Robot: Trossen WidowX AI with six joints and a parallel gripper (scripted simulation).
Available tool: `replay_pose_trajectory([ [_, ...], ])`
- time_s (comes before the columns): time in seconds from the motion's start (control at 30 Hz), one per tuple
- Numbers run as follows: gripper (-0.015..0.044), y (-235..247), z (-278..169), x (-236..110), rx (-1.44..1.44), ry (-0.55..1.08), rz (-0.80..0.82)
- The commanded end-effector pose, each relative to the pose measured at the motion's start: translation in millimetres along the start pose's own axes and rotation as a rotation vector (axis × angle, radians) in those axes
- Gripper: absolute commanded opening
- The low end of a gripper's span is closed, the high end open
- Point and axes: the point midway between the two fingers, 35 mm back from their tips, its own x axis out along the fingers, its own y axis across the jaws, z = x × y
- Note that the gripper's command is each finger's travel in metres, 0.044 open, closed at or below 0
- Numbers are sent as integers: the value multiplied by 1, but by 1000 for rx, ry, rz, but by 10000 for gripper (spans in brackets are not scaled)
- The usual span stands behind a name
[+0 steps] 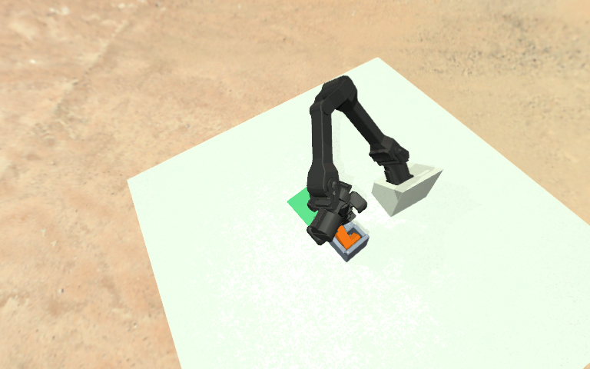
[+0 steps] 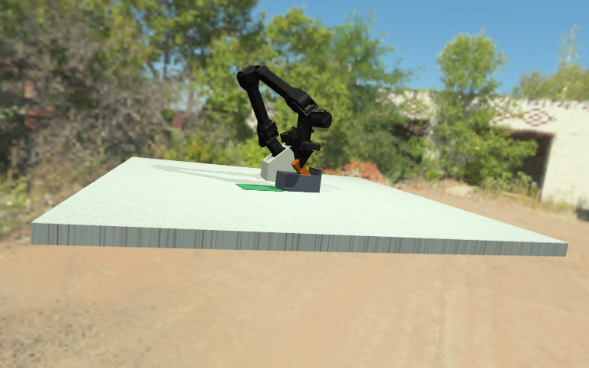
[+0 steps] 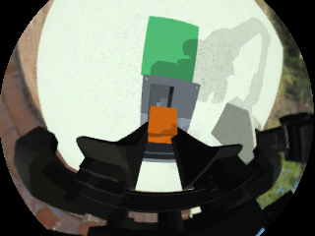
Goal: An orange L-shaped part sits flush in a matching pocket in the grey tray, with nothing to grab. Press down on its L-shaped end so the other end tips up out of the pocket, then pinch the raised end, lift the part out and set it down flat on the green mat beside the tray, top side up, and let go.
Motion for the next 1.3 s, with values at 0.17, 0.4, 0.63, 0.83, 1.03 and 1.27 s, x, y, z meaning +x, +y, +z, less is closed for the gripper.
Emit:
replay_pose_trajectory([
  [0.17, 0, 2, 0, -16, 9, 9, 6],
  [0.4, 0, 1, 0, -27, 8, 9, 5],
  [0.63, 0, 1, 0, -39, 8, 9, 5],
  [0.83, 0, 1, 0, -48, 8, 10, 5],
  [1.03, 0, 1, 0, -58, 8, 10, 5],
  [1.27, 0, 1, 0, -66, 7, 10, 5],
])
